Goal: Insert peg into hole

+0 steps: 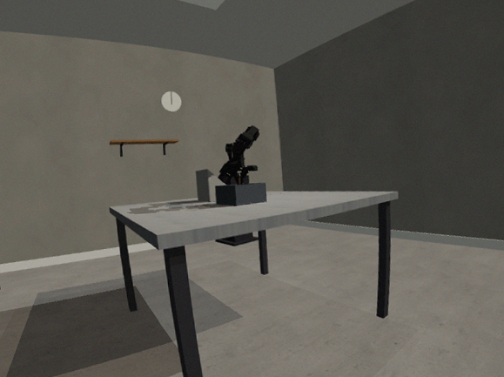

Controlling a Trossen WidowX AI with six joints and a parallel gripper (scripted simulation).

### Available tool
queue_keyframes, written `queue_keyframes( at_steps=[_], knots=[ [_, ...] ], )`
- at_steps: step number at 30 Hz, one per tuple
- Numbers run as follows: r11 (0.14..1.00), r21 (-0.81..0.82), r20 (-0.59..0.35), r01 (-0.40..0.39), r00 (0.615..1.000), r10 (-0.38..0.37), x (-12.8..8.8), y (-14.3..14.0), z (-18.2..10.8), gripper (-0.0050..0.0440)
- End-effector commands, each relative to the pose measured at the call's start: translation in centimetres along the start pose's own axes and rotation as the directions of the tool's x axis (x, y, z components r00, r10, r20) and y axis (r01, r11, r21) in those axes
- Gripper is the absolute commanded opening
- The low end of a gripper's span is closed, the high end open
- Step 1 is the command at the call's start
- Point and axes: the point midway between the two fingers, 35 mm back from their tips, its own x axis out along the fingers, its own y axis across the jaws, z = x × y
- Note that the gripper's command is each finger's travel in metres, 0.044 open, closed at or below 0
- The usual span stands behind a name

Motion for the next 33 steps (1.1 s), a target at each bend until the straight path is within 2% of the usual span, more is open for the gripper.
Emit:
queue_keyframes(
  at_steps=[1, 18, 33],
  knots=[
    [1.0, 0.005, -0.01, -0.001, 1.0, 0.001, 0.8, -0.1, -0.1, 0.0],
    [1.0, 0.005, -0.01, -0.001, 1.0, 0.001, 2.5, -0.1, 0.3, 0.0],
    [1.0, 0.005, -0.01, -0.001, 1.0, 0.001, 2.6, -0.2, 0.5, 0.0]
  ],
)
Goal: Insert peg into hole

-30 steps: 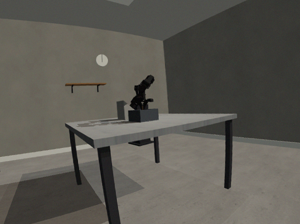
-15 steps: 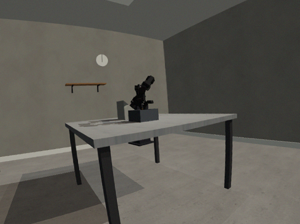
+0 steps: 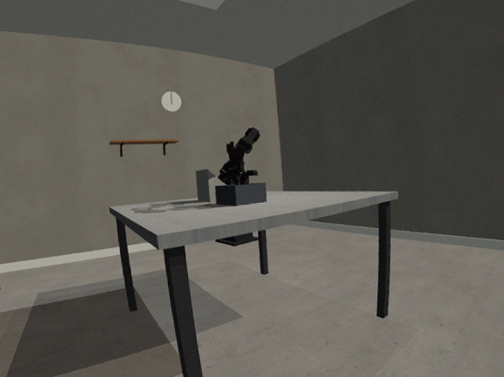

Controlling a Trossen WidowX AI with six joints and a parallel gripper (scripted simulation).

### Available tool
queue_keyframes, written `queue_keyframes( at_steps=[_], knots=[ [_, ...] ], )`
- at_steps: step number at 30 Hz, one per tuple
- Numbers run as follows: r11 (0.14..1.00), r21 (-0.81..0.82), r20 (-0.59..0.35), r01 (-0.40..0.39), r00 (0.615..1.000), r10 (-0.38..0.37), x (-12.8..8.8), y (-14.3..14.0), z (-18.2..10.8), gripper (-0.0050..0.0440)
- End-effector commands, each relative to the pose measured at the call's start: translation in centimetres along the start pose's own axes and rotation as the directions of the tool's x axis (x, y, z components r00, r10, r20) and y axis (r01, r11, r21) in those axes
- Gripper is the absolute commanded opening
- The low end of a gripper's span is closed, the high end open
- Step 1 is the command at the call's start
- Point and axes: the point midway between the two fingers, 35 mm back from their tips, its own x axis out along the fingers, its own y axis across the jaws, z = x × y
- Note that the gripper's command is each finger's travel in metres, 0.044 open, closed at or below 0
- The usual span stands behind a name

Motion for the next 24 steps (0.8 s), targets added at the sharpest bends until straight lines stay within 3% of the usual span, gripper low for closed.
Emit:
queue_keyframes(
  at_steps=[1, 20, 24],
  knots=[
    [1.0, -0.001, 0.001, -0.003, 1.0, 0.003, 0.2, -0.02, 0.22, 0.0],
    [1.0, 0.002, -0.004, -0.002, 1.0, 0.002, 0.12, -0.04, 0.02, 0.0],
    [1.0, 0.002, -0.004, -0.002, 1.0, 0.002, 0.12, -0.04, 0.02, 0.0048]
  ],
)
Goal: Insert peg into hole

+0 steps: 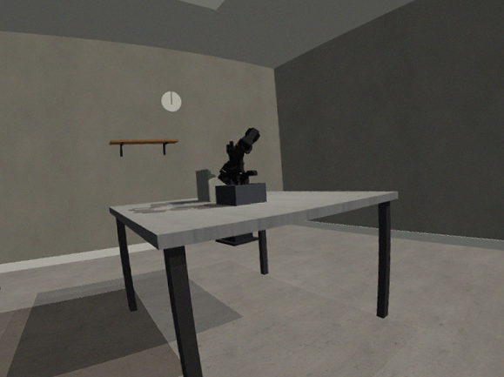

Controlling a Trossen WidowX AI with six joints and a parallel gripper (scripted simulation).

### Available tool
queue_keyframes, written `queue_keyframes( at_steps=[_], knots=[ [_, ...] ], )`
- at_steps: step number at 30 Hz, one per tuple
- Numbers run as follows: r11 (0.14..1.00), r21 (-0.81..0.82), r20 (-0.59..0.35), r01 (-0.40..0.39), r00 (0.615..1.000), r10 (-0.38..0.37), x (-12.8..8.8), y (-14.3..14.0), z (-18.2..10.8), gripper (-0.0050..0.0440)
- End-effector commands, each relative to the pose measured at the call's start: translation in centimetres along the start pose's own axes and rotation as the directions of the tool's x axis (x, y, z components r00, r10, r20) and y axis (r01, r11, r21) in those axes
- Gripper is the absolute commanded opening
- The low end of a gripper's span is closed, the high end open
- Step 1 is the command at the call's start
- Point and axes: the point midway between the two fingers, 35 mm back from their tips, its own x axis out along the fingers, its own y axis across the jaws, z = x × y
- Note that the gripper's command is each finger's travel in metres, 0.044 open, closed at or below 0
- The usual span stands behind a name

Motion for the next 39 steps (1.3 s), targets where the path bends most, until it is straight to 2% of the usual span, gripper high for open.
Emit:
queue_keyframes(
  at_steps=[1, 4, 5, 21, 39],
  knots=[
    [1.0, 0.0, 0.0, 0.0, 1.0, 0.0, 0.0, 0.0, 0.0, 0.0072],
    [1.0, 0.0, 0.0, 0.0, 1.0, 0.0, 0.0, 0.0, 0.0, 0.0144],
    [1.0, 0.0, 0.0, 0.0, 1.0, 0.0, 0.0, 0.0, 0.0, 0.015],
    [1.0, 0.0, 0.001, 0.0, 1.0, 0.0, -0.4, 0.0, 0.0, 0.015],
    [1.0, -0.003, 0.005, 0.0, 1.0, 0.0, -6.3, 0.1, 0.1, 0.015]
  ],
)
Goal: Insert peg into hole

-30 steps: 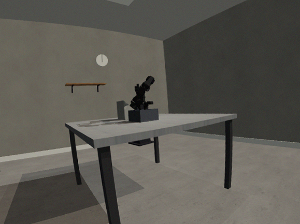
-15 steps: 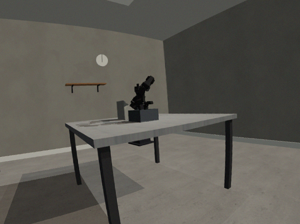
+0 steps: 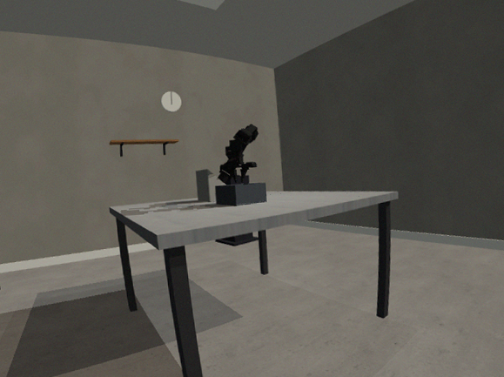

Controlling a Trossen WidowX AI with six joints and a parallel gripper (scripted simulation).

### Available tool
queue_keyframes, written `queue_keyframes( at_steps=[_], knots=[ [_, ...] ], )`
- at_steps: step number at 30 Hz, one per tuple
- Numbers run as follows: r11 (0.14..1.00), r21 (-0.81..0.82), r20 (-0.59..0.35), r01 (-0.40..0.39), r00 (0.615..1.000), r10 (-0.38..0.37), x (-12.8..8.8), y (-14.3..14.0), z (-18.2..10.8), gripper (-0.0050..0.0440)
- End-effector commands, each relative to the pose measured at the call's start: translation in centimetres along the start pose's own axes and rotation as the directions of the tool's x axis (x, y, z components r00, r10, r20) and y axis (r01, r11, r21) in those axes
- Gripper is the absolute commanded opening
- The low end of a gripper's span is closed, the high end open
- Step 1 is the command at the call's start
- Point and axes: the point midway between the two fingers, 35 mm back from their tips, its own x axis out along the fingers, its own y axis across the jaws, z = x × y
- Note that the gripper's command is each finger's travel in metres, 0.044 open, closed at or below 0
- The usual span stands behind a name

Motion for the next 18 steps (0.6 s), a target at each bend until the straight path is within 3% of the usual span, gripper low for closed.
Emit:
queue_keyframes(
  at_steps=[1, 2, 9, 11, 16, 18],
  knots=[
    [1.0, -0.01, 0.022, -0.006, 1.0, 0.006, -2.32, 0.18, 0.11, 0.015],
    [1.0, -0.01, 0.022, -0.006, 1.0, 0.006, -2.71, 0.16, 0.07, 0.015],
    [1.0, -0.011, 0.022, -0.007, 1.0, 0.007, -2.73, -0.02, -0.05, 0.0318],
    [1.0, -0.011, 0.022, -0.007, 1.0, 0.007, -2.73, -0.02, -0.05, 0.0318],
    [1.0, -0.011, 0.022, -0.007, 1.0, 0.007, -2.73, -0.02, -0.05, 0.0438],
    [1.0, -0.011, 0.022, -0.007, 1.0, 0.007, -2.73, -0.02, -0.05, 0.044]
  ],
)
